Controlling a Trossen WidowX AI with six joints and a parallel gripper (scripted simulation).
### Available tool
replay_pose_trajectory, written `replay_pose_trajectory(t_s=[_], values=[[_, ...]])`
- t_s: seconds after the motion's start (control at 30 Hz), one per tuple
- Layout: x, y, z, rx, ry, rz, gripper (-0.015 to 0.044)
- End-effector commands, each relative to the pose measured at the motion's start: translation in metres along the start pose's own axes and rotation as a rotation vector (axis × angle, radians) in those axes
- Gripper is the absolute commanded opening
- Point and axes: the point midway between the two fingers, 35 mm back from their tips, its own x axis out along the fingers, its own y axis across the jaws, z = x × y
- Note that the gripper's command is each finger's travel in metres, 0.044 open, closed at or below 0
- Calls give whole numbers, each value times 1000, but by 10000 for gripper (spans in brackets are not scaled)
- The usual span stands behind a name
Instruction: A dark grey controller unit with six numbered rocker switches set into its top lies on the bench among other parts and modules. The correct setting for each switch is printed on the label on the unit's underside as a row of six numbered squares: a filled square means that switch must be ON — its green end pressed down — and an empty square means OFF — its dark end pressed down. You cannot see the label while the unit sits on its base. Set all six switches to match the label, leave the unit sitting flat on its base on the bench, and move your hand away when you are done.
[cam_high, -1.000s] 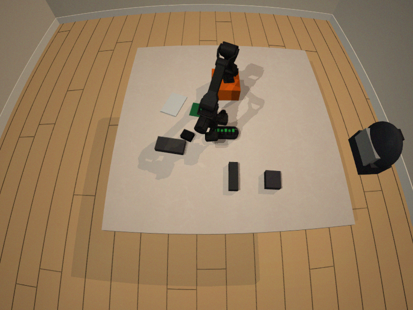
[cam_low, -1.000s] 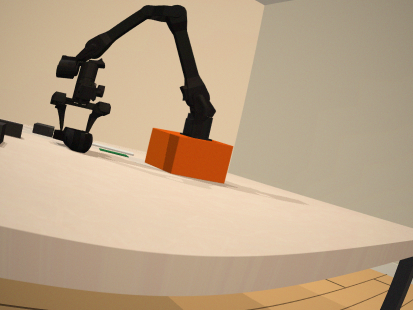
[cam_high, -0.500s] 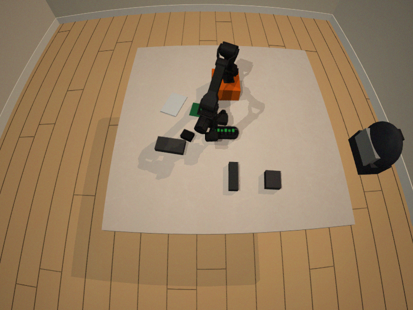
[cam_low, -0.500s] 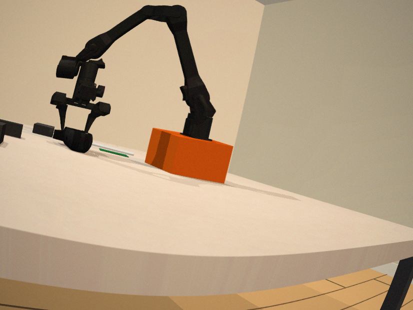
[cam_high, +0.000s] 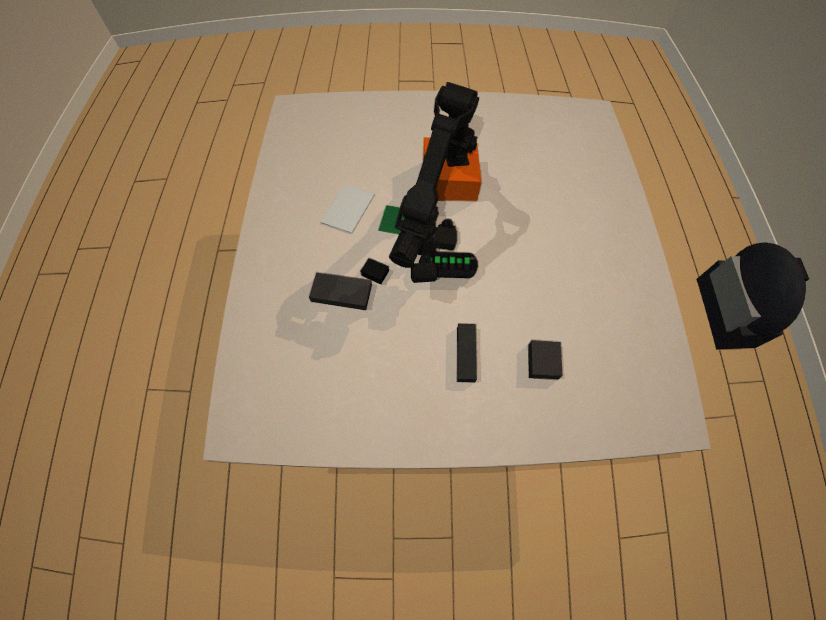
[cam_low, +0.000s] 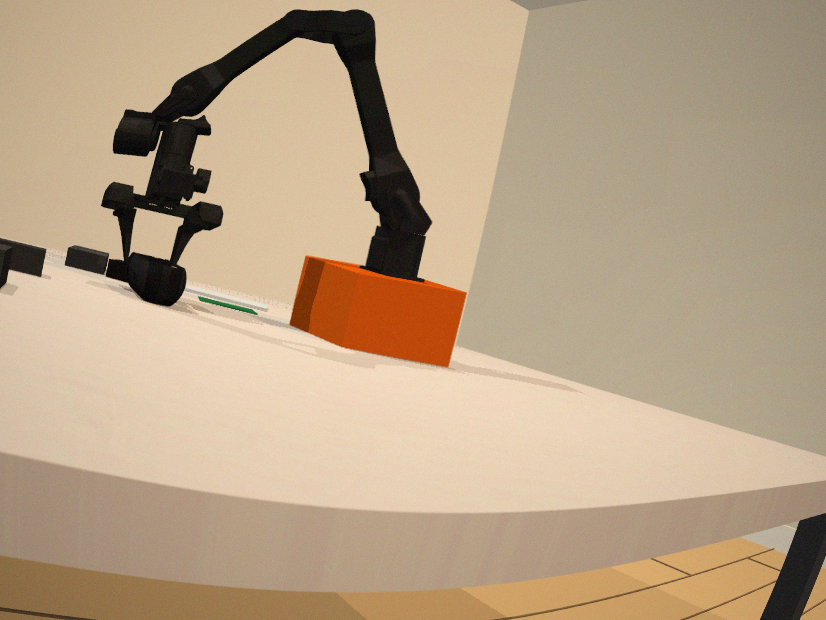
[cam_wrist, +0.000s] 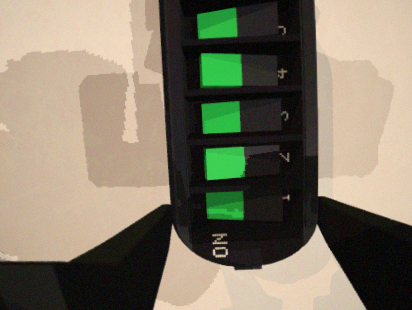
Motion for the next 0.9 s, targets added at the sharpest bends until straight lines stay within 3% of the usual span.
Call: replay_pose_trajectory(t_s=[0.0, 0.87], values=[[-5, -1, 3, 1, 1, -4, 336], [-21, -1, 16, 1, 47, -4, 336]])
